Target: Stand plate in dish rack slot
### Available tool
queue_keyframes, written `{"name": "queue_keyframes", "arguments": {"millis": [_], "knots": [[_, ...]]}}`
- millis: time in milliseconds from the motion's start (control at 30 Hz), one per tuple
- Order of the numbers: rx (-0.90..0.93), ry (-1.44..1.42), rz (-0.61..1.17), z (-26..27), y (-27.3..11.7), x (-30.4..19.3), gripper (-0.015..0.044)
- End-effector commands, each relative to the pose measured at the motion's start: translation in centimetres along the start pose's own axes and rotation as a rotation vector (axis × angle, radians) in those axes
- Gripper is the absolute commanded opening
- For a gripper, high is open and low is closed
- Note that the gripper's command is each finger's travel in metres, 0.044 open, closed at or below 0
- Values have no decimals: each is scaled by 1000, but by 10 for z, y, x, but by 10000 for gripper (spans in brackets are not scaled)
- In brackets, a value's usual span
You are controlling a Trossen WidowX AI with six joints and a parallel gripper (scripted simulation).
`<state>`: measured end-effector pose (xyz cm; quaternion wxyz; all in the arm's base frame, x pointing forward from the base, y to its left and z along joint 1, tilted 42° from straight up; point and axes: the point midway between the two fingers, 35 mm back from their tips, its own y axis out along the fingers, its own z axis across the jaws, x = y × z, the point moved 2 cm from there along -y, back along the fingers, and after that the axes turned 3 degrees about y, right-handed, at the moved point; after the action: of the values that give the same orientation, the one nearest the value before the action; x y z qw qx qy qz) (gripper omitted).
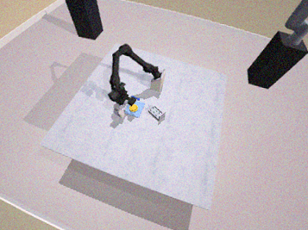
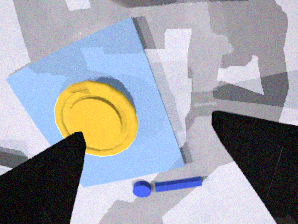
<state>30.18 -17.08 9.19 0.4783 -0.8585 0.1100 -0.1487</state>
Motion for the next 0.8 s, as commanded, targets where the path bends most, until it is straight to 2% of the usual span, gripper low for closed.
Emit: {"name": "queue_keyframes", "arguments": {"millis": [0, 200, 767], "knots": [[-94, -131, -18, 33, 0, -10, 400], [-181, -248, -57, 61, -4, -20, 400], [-180, -248, -56, 59, 11, -18, 400]]}}
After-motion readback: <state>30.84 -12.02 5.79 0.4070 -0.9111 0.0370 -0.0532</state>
